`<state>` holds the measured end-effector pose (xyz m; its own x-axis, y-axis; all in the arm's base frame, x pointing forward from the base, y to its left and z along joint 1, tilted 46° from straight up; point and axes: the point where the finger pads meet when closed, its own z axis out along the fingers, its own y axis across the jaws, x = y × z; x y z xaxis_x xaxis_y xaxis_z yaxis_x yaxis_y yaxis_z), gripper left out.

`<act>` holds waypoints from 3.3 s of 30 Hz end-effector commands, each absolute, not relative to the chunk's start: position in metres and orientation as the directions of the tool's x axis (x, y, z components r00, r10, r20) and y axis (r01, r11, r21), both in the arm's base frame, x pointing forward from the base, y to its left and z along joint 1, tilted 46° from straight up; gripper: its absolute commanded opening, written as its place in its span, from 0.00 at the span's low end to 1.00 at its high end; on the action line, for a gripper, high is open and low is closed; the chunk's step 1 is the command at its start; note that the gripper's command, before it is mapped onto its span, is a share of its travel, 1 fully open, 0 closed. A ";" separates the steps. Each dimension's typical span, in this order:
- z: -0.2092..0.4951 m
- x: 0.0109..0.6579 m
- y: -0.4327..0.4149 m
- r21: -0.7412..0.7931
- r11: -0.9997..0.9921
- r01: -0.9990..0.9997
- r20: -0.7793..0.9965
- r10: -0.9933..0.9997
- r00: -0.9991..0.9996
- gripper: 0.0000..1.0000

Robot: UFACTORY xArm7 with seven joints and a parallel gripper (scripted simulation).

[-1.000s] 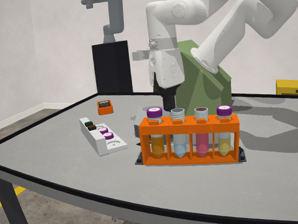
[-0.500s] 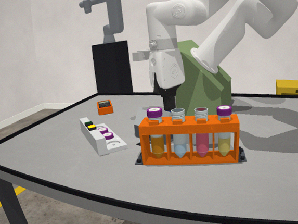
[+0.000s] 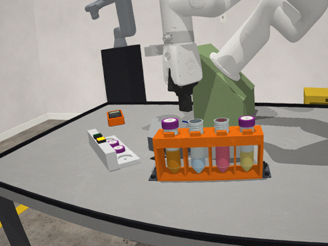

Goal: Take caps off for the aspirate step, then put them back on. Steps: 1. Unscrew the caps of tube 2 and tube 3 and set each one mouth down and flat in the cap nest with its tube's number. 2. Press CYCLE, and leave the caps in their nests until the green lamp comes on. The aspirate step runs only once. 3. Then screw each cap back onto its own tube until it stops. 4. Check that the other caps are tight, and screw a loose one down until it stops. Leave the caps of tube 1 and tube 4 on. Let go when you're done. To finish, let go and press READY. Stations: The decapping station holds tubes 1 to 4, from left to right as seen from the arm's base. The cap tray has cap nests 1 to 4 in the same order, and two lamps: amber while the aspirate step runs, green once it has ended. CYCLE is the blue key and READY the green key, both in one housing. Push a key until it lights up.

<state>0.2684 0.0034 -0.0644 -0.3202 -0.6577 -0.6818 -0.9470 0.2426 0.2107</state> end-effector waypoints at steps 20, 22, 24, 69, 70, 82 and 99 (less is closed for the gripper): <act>-0.135 0.282 -0.059 -0.412 -0.376 -0.830 -0.577 -0.597 0.557 1.00; -0.142 0.283 -0.065 -0.462 -0.428 -0.777 -0.538 -0.561 0.629 1.00; -0.149 0.285 -0.071 -0.508 -0.476 -0.718 -0.495 -0.521 0.696 1.00; -0.211 0.296 -0.123 -0.558 -0.527 -0.641 -0.439 -0.468 0.767 1.00; -0.211 0.296 -0.123 -0.558 -0.527 -0.641 -0.439 -0.468 0.767 1.00; -0.211 0.296 -0.123 -0.558 -0.527 -0.641 -0.439 -0.468 0.767 1.00; -0.211 0.296 -0.123 -0.558 -0.527 -0.641 -0.439 -0.468 0.767 1.00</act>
